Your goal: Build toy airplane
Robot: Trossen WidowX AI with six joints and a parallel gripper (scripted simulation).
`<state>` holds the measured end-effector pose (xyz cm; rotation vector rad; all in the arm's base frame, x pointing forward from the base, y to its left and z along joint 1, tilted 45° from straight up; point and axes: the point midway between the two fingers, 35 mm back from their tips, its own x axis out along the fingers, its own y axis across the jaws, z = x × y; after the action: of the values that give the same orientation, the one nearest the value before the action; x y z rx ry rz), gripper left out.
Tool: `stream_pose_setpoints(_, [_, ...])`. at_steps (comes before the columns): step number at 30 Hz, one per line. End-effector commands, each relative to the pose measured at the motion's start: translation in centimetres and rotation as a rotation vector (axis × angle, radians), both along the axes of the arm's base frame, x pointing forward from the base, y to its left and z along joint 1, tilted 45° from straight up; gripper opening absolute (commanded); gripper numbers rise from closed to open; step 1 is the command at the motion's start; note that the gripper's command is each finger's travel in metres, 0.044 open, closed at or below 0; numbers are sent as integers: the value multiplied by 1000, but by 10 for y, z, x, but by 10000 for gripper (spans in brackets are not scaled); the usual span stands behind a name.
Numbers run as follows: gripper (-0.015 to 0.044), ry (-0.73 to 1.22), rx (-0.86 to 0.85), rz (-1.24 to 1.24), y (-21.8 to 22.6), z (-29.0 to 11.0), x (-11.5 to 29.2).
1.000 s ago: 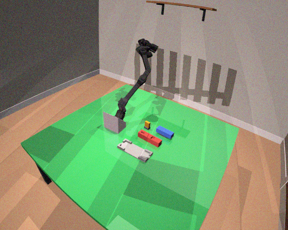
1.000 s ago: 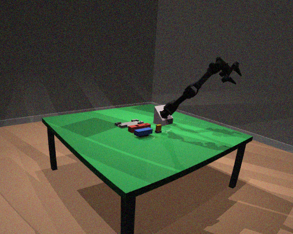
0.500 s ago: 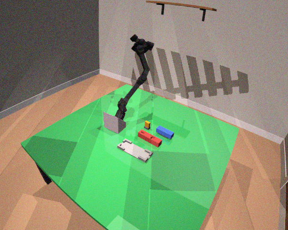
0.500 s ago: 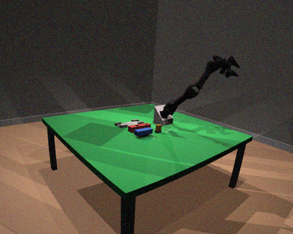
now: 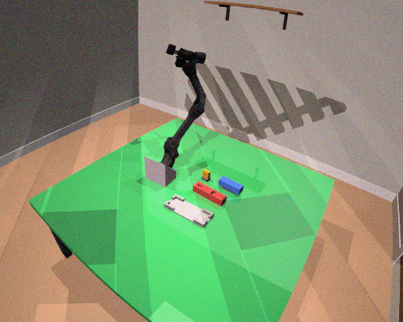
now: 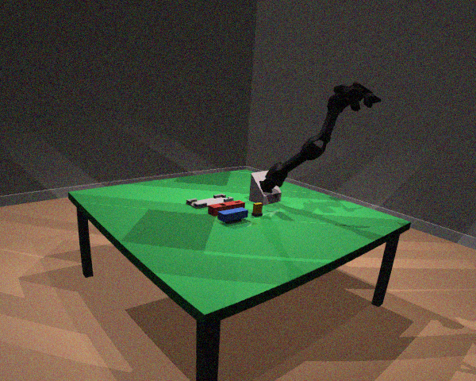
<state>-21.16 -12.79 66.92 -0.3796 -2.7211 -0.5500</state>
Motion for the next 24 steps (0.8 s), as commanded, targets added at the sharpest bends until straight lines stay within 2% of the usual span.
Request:
stream_pose_setpoints(1, [440,-14,255,81,-58,-15,0])
stream_pose_setpoints(4, [440,12,413,134,-91,-21,9])
stream_pose_setpoints(9, [440,42,570,188,-125,-30,19])
stream_pose_setpoints(12, [440,79,743,251,-163,-46,33])
stream_pose_setpoints(19, [440,235,1162,414,-249,-97,87])
stream_pose_setpoints(24, [440,386,1394,533,-290,-136,139])
